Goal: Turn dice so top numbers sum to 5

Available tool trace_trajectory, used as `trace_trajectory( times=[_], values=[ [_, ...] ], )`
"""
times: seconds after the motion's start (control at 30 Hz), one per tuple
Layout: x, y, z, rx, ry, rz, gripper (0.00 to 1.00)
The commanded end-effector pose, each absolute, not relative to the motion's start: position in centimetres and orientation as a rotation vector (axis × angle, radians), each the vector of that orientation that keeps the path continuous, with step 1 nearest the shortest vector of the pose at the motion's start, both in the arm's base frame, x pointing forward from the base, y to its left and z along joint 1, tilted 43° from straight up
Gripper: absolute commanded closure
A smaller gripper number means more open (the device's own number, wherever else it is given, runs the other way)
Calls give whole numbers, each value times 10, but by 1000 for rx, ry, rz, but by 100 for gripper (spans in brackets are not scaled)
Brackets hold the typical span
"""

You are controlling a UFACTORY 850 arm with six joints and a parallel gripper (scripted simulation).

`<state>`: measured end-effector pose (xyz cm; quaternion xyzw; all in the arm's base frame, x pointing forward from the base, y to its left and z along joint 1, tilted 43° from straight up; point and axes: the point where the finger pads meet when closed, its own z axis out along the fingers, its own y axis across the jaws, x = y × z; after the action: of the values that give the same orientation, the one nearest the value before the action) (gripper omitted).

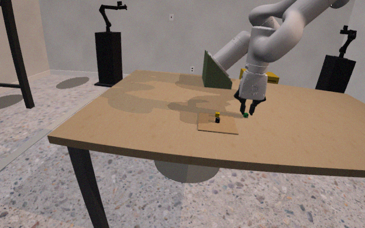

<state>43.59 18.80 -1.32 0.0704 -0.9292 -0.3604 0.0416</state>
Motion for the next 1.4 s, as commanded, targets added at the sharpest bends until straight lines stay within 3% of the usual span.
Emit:
trace_trajectory(
  times=[0.0, 1.37],
  values=[
    [436, 190, -15, 215, -2846, -1104, 69],
    [435, 197, -23, 215, -2846, -1104, 69]
  ],
)
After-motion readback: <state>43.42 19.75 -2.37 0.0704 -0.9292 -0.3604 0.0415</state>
